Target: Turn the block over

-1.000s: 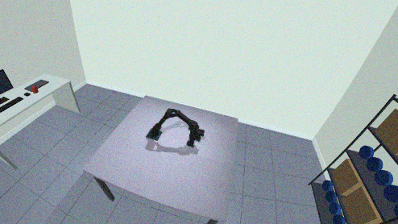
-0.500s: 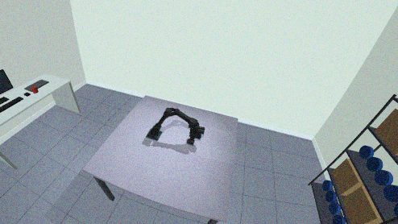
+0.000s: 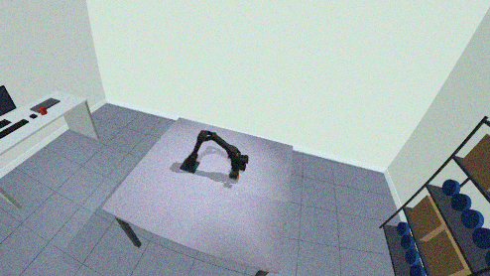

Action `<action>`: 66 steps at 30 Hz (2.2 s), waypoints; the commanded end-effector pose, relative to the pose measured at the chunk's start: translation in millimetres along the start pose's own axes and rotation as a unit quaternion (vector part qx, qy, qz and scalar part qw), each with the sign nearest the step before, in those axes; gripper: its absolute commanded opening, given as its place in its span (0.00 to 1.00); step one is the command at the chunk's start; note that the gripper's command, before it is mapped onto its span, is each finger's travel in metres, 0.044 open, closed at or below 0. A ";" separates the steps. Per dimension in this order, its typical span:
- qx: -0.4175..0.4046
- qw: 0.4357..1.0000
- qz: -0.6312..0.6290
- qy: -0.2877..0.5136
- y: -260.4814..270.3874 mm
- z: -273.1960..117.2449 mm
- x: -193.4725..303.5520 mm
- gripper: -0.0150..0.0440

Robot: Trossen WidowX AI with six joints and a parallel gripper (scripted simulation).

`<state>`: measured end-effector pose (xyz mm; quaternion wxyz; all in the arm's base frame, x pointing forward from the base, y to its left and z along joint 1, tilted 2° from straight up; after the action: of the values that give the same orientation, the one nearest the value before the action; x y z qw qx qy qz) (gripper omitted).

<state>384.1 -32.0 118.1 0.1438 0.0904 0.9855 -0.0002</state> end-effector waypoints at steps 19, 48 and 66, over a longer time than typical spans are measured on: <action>-0.005 0.989 0.001 -0.148 -1.6 1.1 19.9 0.25; -0.016 0.937 0.000 -0.349 -2.0 41.7 34.9 0.25; -0.019 0.912 0.001 -0.410 -3.1 39.9 46.7 0.25</action>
<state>351.7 -27.5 67.6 0.5368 0.0810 0.8397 -0.0152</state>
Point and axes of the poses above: the point midway between the two fingers, 35 mm back from their tips, its own z axis out along the fingers, its own y axis across the jaws, x = y × z, the point moved 4 cm from there along -z, back along the fingers, and after that the axes turned 3 degrees about z, right-handed, at the moved point
